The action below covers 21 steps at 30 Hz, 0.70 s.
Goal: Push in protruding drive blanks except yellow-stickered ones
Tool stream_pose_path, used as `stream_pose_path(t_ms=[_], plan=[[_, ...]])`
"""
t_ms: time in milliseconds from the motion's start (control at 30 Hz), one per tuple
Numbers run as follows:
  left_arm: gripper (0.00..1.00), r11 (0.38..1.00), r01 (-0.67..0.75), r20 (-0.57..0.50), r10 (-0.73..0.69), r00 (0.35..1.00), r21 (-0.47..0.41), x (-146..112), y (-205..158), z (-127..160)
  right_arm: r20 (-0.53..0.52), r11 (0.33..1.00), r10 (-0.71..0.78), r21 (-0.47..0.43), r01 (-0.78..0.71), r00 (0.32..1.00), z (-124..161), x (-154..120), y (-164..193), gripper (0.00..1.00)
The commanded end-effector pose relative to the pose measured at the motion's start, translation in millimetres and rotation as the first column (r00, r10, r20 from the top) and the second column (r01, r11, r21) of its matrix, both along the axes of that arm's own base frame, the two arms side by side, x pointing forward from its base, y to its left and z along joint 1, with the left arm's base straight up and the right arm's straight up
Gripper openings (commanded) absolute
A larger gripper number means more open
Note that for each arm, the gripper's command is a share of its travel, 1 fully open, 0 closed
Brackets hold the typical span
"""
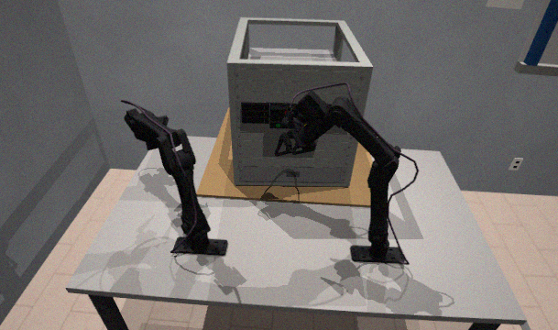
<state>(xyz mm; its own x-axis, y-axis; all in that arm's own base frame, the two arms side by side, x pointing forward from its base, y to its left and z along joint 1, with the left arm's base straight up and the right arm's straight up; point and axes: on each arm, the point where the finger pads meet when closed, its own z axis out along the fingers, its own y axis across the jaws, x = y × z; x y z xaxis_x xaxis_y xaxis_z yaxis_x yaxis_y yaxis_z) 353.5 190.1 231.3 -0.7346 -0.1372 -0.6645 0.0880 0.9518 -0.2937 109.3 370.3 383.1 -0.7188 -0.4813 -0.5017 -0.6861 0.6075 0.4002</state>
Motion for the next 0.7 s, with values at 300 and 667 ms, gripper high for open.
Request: stream_pose_path(t_ms=[300, 667], plan=[[1.00, 1.000, 0.001, 0.016, -0.001, 1.000, 0.013, 0.6, 0.2, 6.2, 0.005, 1.000, 0.001, 0.014, -0.001, 1.000, 4.6, -0.4, -0.9, 1.00], [1.00, 1.000, -0.010, 0.017, 0.010, 1.000, 0.020, -0.5, 3.2, 6.6, 0.005, 1.000, 0.001, 0.014, -0.001, 1.000, 4.6, -0.4, -0.9, 1.00]])
